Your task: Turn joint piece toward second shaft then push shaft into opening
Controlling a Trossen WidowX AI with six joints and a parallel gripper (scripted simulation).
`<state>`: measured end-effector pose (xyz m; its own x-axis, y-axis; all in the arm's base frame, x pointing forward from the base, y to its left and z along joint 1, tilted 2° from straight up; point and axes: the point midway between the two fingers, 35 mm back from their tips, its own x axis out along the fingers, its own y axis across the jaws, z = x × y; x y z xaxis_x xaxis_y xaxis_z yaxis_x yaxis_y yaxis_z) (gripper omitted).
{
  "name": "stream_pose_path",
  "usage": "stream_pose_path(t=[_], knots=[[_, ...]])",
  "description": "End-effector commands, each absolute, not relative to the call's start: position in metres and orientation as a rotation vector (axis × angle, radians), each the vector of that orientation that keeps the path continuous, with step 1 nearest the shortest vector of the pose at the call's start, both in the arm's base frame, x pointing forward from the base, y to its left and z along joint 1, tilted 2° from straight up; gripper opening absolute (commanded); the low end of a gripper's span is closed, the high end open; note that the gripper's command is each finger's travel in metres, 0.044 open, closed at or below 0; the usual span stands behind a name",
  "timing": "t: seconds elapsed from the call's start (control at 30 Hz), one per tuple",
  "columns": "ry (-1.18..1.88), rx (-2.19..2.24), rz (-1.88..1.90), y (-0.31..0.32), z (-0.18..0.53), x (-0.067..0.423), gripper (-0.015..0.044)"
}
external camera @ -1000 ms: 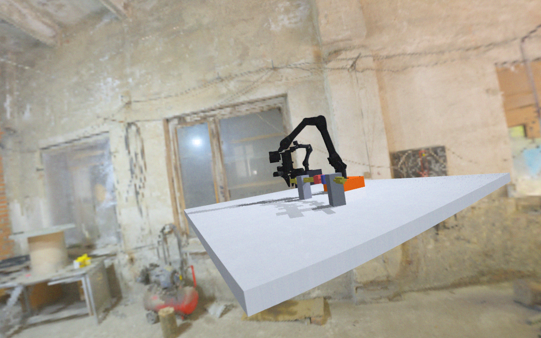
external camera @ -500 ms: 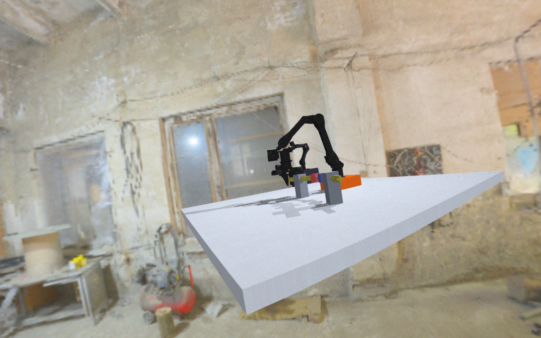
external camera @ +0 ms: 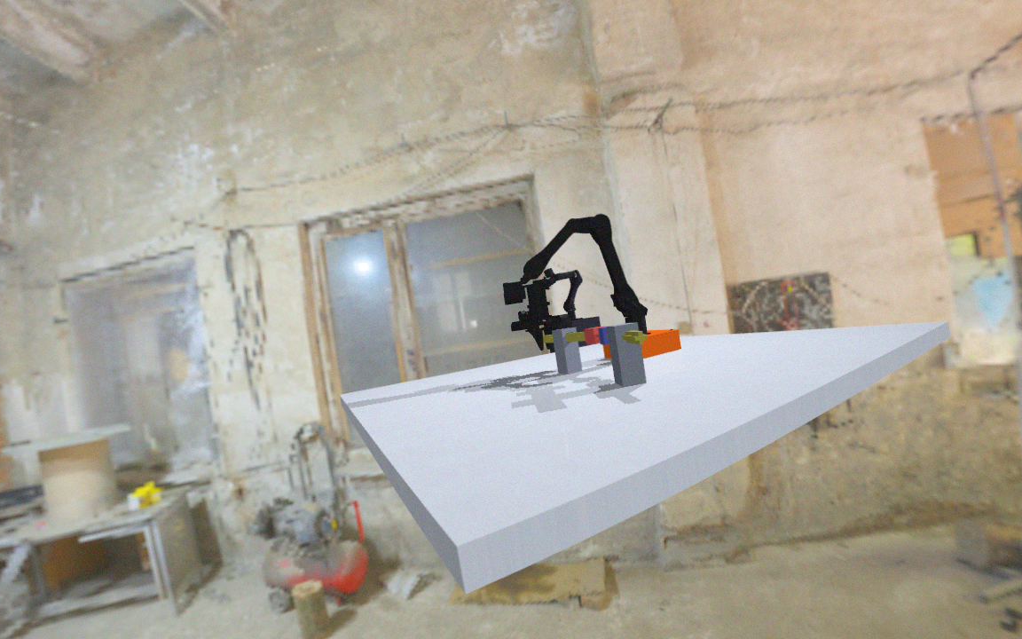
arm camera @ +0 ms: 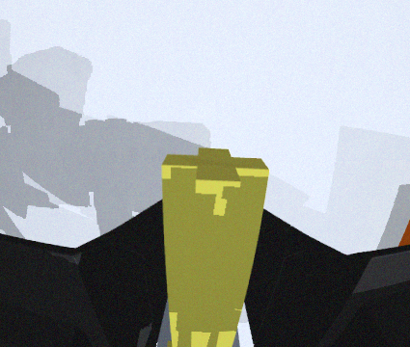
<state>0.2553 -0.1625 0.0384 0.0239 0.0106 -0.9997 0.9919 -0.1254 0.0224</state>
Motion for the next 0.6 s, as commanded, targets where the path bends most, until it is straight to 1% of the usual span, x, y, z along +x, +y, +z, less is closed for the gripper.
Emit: stream_pose_path(t=[0.0,0.4,0.57], knots=[[1.141,1.320,-1.277,-0.1625,0.0385,0.2554,0.0119],[1.141,1.320,-1.277,-0.1625,0.0385,0.2554,0.0434],[1.141,1.320,-1.277,-0.1625,0.0385,0.2554,0.0440]])
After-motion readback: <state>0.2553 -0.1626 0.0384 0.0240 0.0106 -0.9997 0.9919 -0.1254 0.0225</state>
